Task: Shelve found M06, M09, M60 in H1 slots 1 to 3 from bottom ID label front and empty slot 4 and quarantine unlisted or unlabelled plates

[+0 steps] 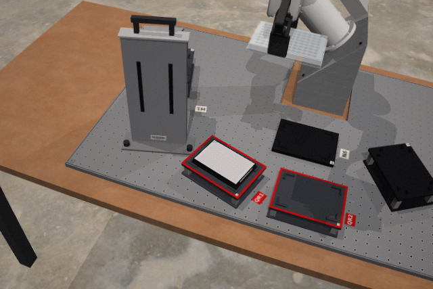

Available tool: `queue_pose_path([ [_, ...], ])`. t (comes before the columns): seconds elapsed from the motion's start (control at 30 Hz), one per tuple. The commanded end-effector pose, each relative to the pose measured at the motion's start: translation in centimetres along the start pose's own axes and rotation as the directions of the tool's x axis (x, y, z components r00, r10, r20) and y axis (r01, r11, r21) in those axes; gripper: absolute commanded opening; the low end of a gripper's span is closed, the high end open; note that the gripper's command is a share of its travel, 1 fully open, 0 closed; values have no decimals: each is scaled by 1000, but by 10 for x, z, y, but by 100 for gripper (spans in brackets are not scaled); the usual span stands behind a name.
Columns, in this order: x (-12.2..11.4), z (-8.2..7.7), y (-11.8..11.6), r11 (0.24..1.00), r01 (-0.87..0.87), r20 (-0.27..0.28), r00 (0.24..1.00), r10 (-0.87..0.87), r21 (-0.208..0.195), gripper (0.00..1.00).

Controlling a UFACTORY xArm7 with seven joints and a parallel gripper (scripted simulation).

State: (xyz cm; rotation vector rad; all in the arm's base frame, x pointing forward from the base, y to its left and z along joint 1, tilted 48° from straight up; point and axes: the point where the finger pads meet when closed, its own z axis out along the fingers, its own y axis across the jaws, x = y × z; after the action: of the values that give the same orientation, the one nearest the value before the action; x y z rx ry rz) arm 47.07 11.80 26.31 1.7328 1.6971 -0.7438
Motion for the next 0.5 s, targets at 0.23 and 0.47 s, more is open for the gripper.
queue_pose_path([
  [0.23,47,-2,8,1000,0,0,1000,0,-4,0],
  [0.47,81,-2,12,1000,0,0,1000,0,-4,0],
])
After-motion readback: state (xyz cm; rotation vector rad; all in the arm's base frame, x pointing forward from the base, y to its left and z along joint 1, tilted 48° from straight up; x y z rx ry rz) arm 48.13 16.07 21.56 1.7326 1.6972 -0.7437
